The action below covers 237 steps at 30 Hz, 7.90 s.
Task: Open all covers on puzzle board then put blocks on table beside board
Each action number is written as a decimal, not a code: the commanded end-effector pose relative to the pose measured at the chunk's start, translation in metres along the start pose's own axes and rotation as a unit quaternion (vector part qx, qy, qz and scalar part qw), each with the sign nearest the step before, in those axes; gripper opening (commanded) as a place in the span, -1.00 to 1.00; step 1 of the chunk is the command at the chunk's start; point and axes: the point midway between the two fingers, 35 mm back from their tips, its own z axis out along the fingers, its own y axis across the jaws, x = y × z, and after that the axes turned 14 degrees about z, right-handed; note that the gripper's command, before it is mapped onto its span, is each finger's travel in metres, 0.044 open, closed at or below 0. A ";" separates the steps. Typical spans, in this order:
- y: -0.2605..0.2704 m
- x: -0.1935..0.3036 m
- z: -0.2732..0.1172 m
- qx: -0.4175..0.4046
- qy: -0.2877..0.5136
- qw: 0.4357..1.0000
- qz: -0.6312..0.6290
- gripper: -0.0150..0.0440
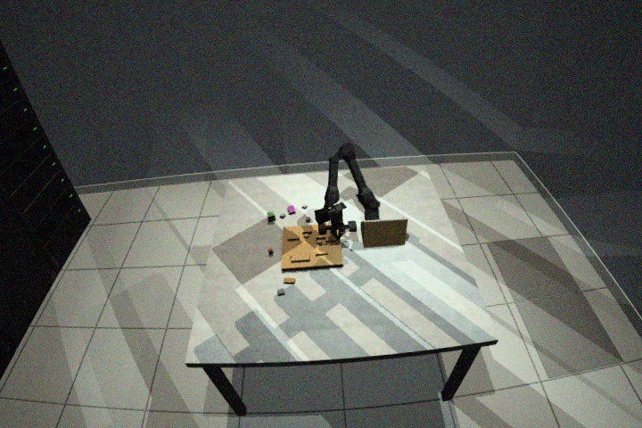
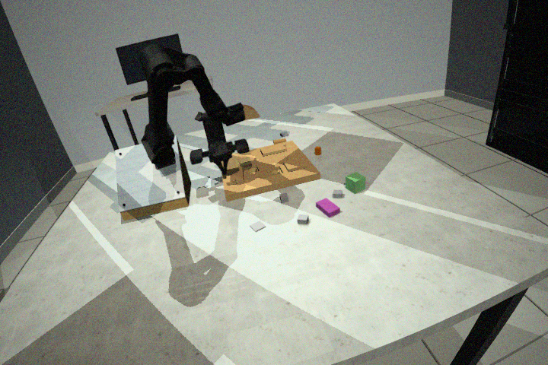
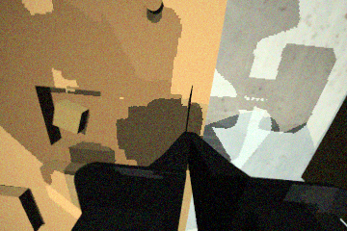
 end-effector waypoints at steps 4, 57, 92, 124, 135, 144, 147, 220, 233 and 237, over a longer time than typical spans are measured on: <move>0.009 0.005 0.000 -0.002 0.000 1.000 0.000 -0.49; 0.067 0.008 0.000 -0.004 0.000 1.000 0.001 -0.49; 0.099 -0.010 -0.001 -0.004 -0.001 1.000 0.001 -0.49; 0.111 -0.018 -0.026 -0.004 0.001 1.000 0.001 -0.49; 0.111 -0.018 -0.041 -0.004 0.001 1.000 0.001 -0.49; 0.113 -0.011 -0.046 -0.005 0.000 0.999 -0.037 -0.49; 0.119 0.004 -0.049 -0.005 0.002 0.994 -0.106 -0.49; 0.126 0.171 -0.042 -0.007 0.000 0.709 -0.705 -0.49; 0.127 0.172 -0.029 -0.007 0.000 0.709 -0.705 -0.49; 0.127 0.171 -0.025 -0.007 0.000 0.709 -0.705 -0.49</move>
